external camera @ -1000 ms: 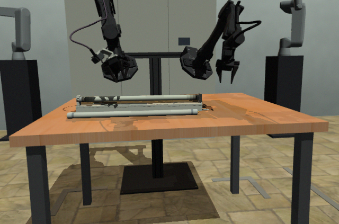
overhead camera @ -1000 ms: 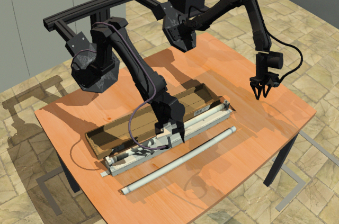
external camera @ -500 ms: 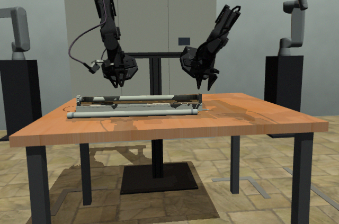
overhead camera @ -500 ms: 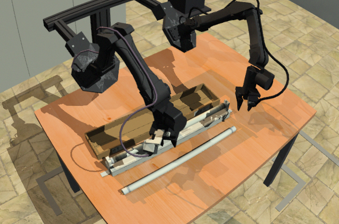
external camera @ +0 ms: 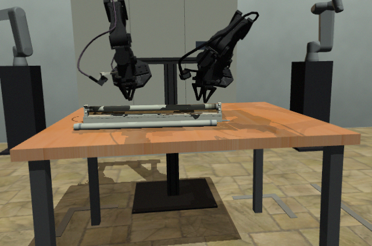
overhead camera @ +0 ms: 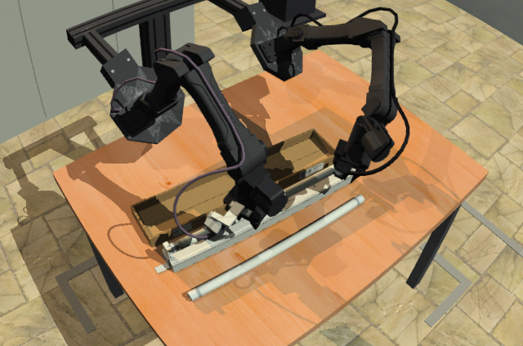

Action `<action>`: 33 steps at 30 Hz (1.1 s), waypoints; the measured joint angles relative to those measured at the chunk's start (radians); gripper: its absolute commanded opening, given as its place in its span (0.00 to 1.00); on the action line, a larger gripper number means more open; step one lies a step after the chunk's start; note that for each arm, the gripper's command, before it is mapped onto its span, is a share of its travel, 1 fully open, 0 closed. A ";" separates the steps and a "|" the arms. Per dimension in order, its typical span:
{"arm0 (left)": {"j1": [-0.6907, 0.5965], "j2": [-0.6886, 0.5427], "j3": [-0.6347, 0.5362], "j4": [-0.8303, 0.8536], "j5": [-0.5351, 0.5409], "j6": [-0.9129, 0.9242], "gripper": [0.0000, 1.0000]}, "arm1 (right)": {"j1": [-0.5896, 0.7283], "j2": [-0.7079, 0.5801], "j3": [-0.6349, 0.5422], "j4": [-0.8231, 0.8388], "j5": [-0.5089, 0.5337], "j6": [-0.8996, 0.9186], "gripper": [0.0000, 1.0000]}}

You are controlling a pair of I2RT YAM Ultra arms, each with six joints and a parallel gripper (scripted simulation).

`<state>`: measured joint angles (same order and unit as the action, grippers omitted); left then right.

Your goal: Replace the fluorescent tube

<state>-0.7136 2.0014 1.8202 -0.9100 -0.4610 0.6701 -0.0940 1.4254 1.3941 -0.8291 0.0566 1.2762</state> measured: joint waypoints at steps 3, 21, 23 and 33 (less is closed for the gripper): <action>-0.038 0.042 0.022 -0.046 -0.020 0.036 0.49 | -0.004 0.013 0.009 -0.043 0.005 0.064 0.49; -0.228 0.303 0.246 -0.300 -0.141 0.199 0.49 | -0.029 0.115 0.107 -0.265 0.019 0.389 0.49; -0.233 0.322 0.270 -0.323 -0.150 0.207 0.49 | -0.031 0.121 0.114 -0.280 0.019 0.411 0.49; -0.244 0.338 0.316 -0.348 -0.157 0.204 0.49 | -0.032 0.124 0.111 -0.277 0.021 0.423 0.49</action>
<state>-0.9573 2.3398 2.1361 -1.2575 -0.6178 0.8738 -0.1257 1.5494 1.5055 -1.1061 0.0776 1.6989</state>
